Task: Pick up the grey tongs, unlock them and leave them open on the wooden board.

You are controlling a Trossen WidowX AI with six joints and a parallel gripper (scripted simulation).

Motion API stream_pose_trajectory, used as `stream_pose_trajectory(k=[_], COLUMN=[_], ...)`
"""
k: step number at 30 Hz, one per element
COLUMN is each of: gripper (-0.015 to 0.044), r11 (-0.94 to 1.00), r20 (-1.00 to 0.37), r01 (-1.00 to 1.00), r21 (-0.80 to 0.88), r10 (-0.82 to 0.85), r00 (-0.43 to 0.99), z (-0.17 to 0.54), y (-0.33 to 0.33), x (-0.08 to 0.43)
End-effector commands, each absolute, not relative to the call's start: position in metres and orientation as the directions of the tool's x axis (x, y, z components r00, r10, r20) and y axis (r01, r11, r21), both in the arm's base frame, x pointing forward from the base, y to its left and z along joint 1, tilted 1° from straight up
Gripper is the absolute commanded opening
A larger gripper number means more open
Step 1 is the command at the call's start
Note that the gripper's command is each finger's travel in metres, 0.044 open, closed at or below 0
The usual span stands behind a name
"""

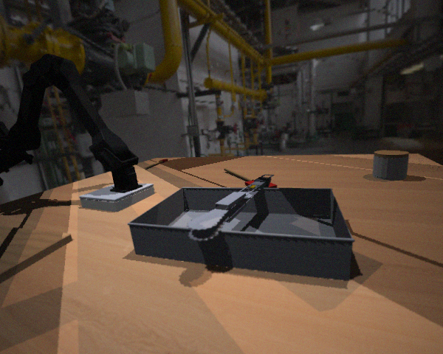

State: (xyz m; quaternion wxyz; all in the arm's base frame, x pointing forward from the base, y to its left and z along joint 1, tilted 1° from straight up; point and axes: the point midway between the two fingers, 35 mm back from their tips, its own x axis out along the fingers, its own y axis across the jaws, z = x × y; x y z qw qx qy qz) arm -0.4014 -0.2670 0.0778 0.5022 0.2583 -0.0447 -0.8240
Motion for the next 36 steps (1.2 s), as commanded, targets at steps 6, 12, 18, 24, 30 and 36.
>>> stream_pose_trajectory(k=[6, 12, 18, 24, 30, 36], gripper=[0.0260, 0.0260, 0.0260, 0.0260, 0.0260, 0.0260], r11=[-0.155, 0.076, 0.325, 0.550, 0.777, 0.899], r20=[-0.445, -0.495, -0.529, -0.571, -0.618, -0.671], r01=[0.979, 0.997, 0.945, 0.829, 0.580, 0.251], r21=[0.131, 0.034, -0.049, -0.101, -0.244, -0.359], r10=[-0.892, -0.865, -0.811, -0.715, -0.586, -0.435], r00=[-0.082, 0.083, 0.251, 0.405, 0.524, 0.601], z=[0.082, 0.086, 0.091, 0.093, 0.095, 0.095], y=[-0.368, -0.412, -0.434, -0.433, -0.409, -0.359], x=[-0.283, -0.195, -0.096, 0.005, 0.103, 0.191])
